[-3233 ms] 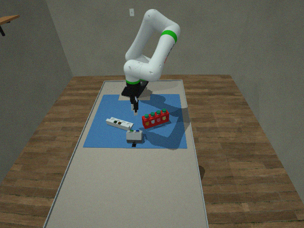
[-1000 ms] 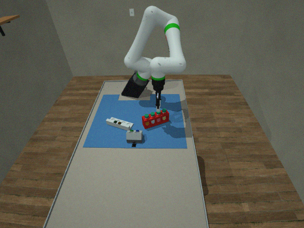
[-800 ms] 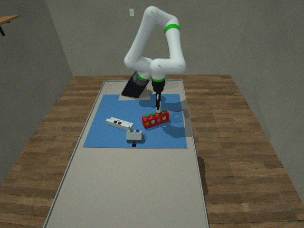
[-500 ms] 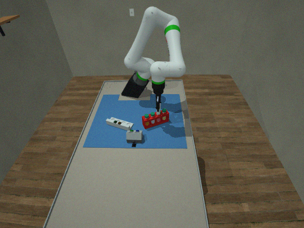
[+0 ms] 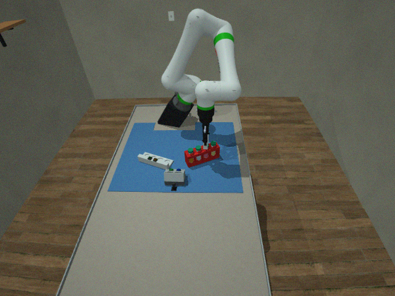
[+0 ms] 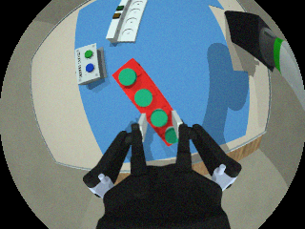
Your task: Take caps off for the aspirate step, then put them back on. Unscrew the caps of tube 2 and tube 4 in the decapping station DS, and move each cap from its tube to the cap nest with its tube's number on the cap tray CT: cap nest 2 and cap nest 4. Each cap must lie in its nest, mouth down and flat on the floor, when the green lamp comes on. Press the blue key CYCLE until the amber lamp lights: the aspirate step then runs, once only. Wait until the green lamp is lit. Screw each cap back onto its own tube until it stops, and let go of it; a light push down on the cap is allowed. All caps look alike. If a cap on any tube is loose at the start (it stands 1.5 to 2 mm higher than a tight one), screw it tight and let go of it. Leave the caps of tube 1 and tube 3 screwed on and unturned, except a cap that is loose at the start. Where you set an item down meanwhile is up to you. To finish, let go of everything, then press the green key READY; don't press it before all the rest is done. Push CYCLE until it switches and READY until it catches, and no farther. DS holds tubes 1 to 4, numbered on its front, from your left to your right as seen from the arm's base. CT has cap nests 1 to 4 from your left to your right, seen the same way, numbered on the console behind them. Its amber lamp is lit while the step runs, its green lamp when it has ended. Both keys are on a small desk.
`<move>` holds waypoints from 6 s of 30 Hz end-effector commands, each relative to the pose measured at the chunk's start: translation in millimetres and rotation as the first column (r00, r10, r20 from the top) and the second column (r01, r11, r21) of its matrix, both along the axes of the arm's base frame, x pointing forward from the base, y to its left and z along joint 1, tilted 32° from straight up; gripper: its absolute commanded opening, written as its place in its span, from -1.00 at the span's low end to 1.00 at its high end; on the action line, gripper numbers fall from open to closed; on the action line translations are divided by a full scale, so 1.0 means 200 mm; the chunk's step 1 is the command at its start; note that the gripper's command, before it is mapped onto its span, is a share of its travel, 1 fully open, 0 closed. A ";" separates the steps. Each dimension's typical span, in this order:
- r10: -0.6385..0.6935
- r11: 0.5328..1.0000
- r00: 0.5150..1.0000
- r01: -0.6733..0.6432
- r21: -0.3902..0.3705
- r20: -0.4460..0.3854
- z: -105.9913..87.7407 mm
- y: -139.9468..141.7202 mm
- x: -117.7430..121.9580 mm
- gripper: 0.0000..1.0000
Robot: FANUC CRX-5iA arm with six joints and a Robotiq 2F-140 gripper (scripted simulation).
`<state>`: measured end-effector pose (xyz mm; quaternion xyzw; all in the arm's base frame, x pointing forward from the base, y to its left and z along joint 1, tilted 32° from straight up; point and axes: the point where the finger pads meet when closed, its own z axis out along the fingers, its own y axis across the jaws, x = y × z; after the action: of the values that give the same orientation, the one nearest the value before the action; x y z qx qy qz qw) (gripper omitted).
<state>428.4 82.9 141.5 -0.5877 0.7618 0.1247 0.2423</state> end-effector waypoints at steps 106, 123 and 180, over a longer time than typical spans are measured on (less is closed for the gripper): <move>0.000 1.000 1.000 0.000 0.000 0.000 -0.02 0.01 0.01 -1.00; 0.256 0.965 0.958 -0.247 -0.084 0.132 -0.02 0.01 0.01 -1.00; 0.183 0.982 0.978 -0.178 -0.057 0.097 -0.02 0.01 0.01 -0.31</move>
<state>429.4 84.7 138.0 -0.7287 0.6220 0.0808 0.2749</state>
